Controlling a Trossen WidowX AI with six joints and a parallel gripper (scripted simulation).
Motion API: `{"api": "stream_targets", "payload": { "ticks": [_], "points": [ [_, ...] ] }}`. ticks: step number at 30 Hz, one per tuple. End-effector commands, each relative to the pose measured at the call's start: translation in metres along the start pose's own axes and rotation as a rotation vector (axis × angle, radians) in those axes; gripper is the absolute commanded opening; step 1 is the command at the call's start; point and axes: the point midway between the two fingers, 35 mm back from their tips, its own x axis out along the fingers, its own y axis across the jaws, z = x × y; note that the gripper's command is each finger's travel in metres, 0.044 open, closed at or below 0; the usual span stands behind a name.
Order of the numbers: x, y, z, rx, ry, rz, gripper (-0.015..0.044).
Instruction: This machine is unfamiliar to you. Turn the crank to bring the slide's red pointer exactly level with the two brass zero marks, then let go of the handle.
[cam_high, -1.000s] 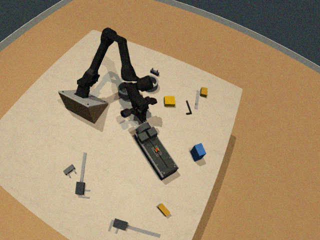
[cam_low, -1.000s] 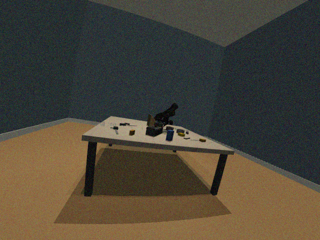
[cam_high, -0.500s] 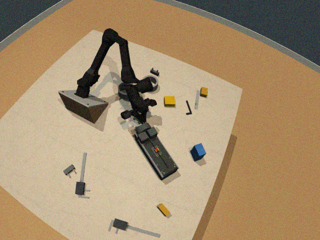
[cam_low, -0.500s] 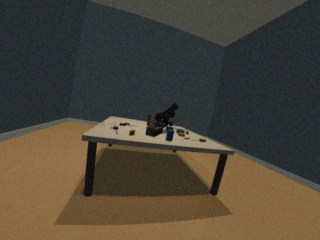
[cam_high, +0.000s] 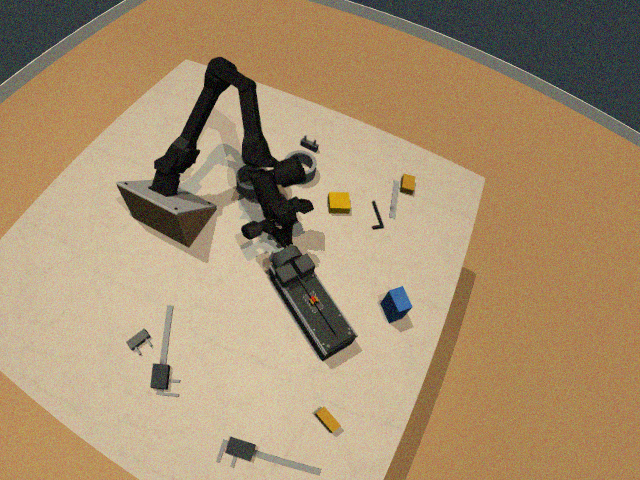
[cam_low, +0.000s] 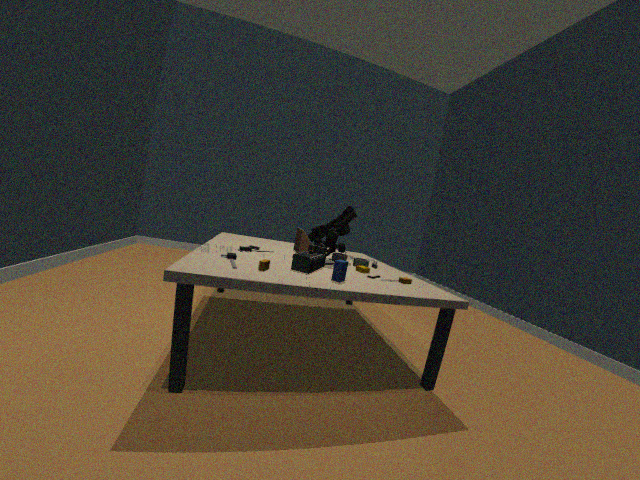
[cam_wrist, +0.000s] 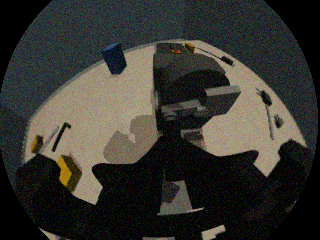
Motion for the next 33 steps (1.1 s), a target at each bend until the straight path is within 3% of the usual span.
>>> {"api": "stream_targets", "payload": {
  "ticks": [1, 26, 33],
  "points": [
    [0.0015, -0.0005, -0.0013, 0.004, 0.004, 0.000, 0.0000],
    [0.0006, -0.0001, -0.0006, -0.001, 0.001, -0.001, 0.0000],
    [0.0006, -0.0001, -0.0006, -0.001, 0.001, -0.001, 0.0184]
  ]
}}
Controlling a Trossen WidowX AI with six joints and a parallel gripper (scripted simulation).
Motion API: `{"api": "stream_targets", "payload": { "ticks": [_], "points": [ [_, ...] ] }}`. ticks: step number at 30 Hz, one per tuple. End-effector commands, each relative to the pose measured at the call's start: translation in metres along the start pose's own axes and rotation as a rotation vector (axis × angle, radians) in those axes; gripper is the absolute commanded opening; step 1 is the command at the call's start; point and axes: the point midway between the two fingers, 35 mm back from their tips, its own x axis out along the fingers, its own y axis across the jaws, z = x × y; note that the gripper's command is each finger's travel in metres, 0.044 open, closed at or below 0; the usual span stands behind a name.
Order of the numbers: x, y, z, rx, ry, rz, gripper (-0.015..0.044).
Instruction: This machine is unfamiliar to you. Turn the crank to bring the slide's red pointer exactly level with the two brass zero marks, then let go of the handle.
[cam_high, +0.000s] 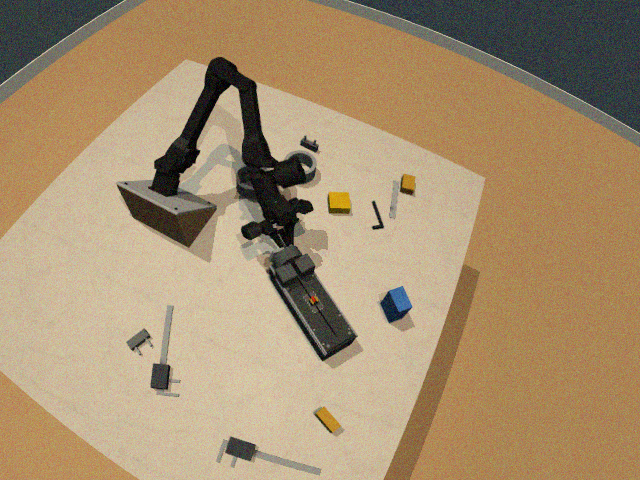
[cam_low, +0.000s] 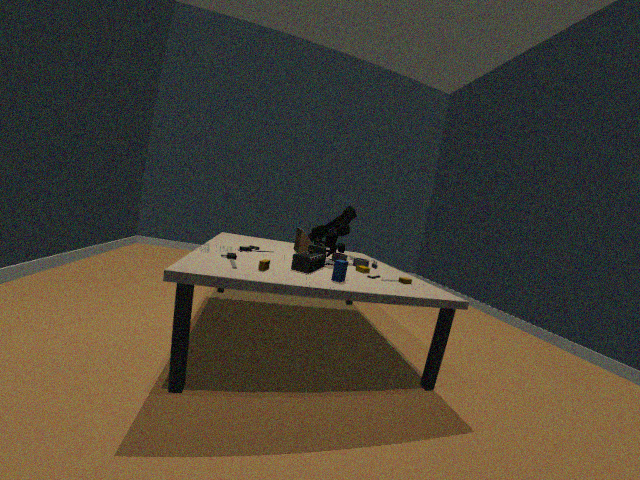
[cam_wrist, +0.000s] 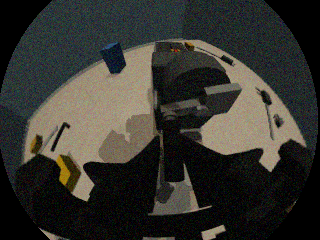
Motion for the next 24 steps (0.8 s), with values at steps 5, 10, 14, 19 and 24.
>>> {"api": "stream_targets", "payload": {
  "ticks": [5, 10, 14, 19, 24],
  "points": [
    [0.000, 0.000, 0.000, 0.000, -0.001, 0.000, 0.0315],
    [0.000, 0.000, 0.000, 0.000, -0.001, 0.000, 0.0440],
    [-0.009, 0.000, 0.011, 0.001, -0.004, 0.001, 0.0440],
    [-0.026, 0.000, 0.029, -0.001, -0.004, 0.000, 0.0440],
    [-0.036, 0.000, 0.037, -0.002, -0.002, -0.001, 0.0440]
  ]
}}
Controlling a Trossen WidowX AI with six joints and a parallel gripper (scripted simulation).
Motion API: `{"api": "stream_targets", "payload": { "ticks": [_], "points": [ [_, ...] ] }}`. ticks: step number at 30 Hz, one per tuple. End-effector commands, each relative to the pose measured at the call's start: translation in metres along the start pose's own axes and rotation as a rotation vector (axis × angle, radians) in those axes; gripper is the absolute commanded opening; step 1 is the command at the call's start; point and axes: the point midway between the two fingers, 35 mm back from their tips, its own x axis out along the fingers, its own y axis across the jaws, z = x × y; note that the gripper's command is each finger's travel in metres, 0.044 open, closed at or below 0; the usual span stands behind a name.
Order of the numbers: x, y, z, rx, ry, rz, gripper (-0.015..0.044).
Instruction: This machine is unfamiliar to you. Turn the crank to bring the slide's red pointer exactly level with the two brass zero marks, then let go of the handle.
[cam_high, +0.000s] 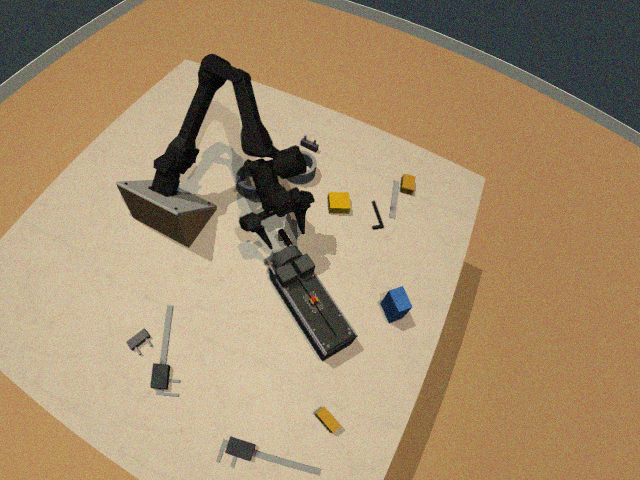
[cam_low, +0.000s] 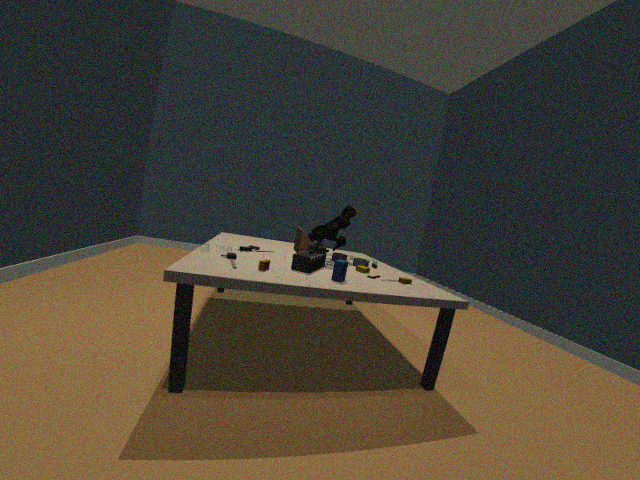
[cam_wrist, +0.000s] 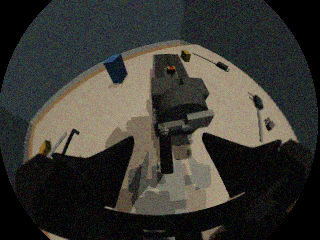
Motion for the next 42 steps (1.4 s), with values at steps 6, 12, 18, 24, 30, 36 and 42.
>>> {"api": "stream_targets", "payload": {
  "ticks": [6, 12, 18, 24, 30, 36, 42],
  "points": [
    [-0.033, 0.003, 0.039, -0.009, 0.000, -0.001, 0.0440],
    [-0.068, -0.001, 0.070, -0.003, 0.001, -0.006, 0.0440],
    [-0.065, -0.003, 0.082, -0.033, 0.016, 0.012, 0.0440],
    [-0.046, -0.009, 0.104, -0.109, 0.048, 0.063, 0.0440],
    [-0.028, -0.020, 0.125, -0.183, 0.069, 0.120, 0.0440],
    [-0.009, -0.035, 0.145, -0.256, 0.081, 0.182, 0.0440],
    [0.010, -0.053, 0.163, -0.329, 0.081, 0.248, 0.0440]
  ]
}}
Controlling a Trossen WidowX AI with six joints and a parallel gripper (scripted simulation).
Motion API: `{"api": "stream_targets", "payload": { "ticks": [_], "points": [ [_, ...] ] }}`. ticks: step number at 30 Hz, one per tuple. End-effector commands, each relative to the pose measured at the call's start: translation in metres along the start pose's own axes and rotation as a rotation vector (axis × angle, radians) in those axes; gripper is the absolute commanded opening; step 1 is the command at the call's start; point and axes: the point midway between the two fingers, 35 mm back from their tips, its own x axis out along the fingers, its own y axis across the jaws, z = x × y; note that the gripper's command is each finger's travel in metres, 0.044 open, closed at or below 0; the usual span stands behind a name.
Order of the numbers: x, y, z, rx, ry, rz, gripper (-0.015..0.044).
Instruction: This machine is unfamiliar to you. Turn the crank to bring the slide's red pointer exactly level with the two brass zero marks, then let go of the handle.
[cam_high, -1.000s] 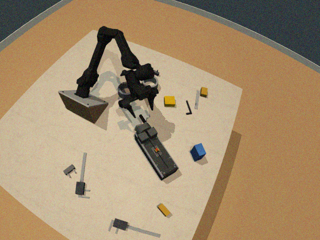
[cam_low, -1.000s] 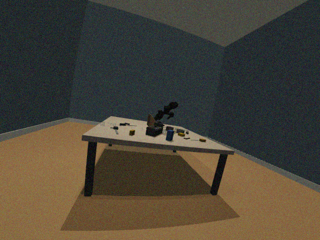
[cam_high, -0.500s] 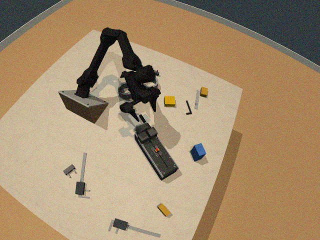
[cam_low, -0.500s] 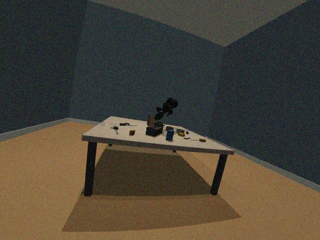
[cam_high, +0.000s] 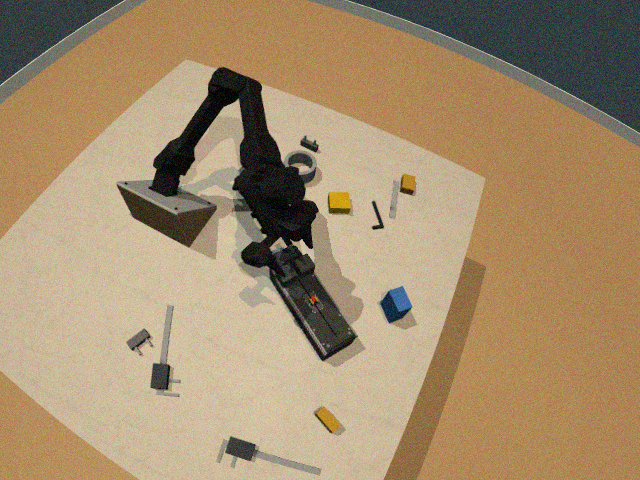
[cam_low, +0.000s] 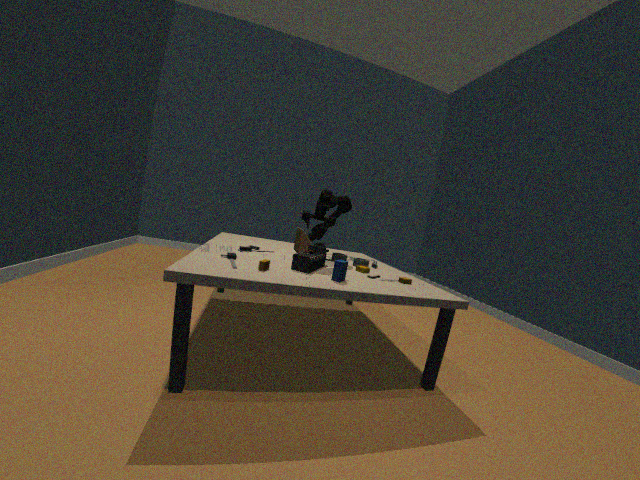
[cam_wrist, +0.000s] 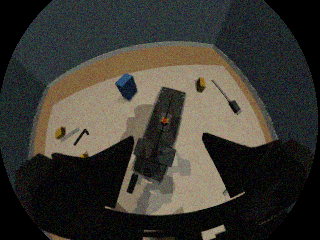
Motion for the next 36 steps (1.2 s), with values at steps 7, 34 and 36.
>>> {"api": "stream_targets", "payload": {
  "ticks": [7, 34, 36],
  "points": [
    [0.023, -0.023, 0.003, -0.072, -0.012, 0.056, 0.0440],
    [0.049, -0.024, -0.017, -0.076, -0.013, 0.063, 0.0440],
    [0.039, -0.025, -0.009, -0.077, -0.013, 0.062, 0.0440]
  ]
}}
